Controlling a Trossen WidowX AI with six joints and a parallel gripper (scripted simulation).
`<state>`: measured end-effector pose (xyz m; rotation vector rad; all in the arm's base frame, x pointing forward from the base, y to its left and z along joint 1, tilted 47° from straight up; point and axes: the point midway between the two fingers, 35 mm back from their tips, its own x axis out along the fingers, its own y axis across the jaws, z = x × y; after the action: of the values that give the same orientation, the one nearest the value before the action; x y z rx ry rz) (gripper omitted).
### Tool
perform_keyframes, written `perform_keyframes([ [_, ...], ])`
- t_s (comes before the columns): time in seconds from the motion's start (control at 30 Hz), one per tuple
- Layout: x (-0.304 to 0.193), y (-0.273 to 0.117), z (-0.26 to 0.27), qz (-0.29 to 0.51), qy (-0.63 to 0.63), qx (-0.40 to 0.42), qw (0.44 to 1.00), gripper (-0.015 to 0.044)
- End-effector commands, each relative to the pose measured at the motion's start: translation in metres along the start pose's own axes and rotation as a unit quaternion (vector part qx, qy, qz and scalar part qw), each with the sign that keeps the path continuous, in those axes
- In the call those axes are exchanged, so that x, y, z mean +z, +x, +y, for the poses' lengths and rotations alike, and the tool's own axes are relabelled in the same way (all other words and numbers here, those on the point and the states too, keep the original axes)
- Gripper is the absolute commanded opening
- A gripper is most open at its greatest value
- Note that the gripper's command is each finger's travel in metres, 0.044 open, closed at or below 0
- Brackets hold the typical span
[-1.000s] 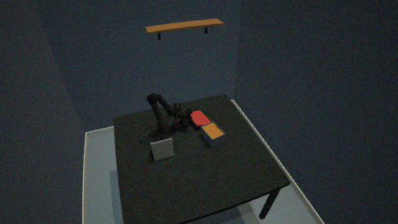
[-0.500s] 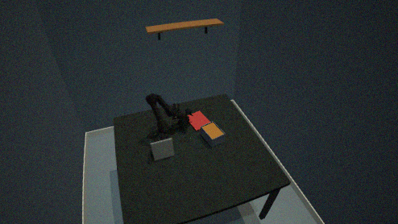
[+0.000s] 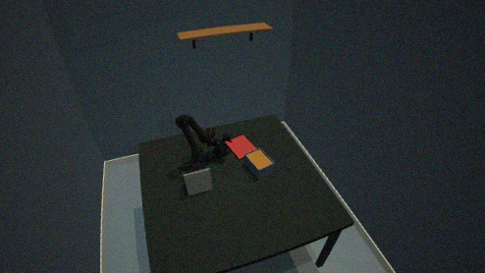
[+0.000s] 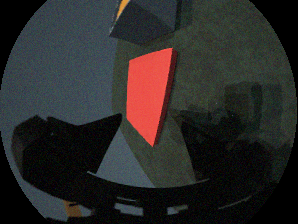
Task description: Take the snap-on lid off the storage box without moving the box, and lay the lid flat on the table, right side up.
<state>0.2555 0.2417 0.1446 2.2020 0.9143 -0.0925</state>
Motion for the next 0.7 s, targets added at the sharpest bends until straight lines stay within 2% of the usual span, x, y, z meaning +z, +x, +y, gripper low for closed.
perform_keyframes([
  [0.0, 0.002, -0.007, -0.006, -0.003, 0.002, 0.000, 1.000, 0.0440],
  [0.33, 0.002, -0.022, -0.018, -0.003, 0.002, 0.000, 1.000, 0.0440],
  [0.67, 0.000, -0.033, -0.005, -0.003, 0.002, 0.000, 1.000, 0.0440],
])
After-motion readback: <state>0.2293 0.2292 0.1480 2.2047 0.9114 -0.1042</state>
